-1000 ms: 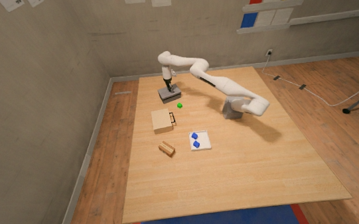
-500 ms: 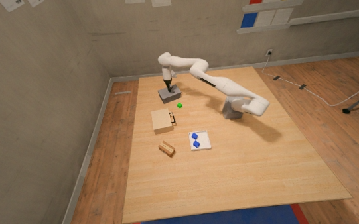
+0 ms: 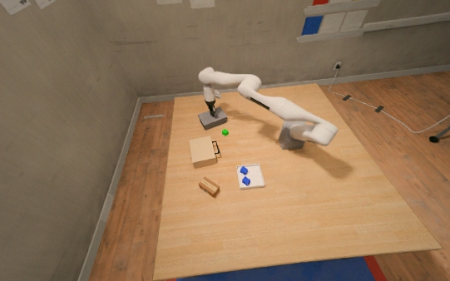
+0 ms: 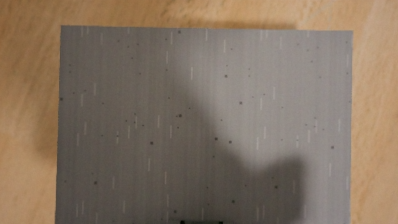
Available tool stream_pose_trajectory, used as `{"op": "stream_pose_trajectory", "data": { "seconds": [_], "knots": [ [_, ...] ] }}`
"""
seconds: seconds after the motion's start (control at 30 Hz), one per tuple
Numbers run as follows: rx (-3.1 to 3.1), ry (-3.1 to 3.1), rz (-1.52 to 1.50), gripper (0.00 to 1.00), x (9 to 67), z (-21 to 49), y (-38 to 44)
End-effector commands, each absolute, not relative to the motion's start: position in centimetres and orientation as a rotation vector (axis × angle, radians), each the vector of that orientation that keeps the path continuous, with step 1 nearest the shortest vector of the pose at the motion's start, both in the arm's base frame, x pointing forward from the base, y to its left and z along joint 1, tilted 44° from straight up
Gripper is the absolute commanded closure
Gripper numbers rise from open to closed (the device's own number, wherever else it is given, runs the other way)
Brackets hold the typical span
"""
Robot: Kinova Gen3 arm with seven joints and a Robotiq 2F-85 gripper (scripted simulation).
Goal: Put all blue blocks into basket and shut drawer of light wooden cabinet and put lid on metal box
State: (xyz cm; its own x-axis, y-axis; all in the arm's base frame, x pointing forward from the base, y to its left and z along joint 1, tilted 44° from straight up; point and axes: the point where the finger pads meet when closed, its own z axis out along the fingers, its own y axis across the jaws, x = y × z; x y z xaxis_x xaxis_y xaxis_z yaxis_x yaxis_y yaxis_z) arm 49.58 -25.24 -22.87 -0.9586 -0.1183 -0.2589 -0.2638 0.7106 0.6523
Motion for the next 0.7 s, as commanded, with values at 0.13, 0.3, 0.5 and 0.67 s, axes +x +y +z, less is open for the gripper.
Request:
{"op": "stream_pose_trajectory", "data": {
  "seconds": [0.13,0.3,0.5,0.67],
  "knots": [
    [-0.306,2.719,1.078,0.9,49.66,-22.96,-25.23],
    [-0.306,2.719,1.078,0.9,49.69,-23.15,-25.04],
    [-0.306,2.719,1.078,0.9,49.72,-23.34,-24.86],
    [-0.306,2.719,1.078,0.9,49.73,-23.42,-24.78]
  ]
}}
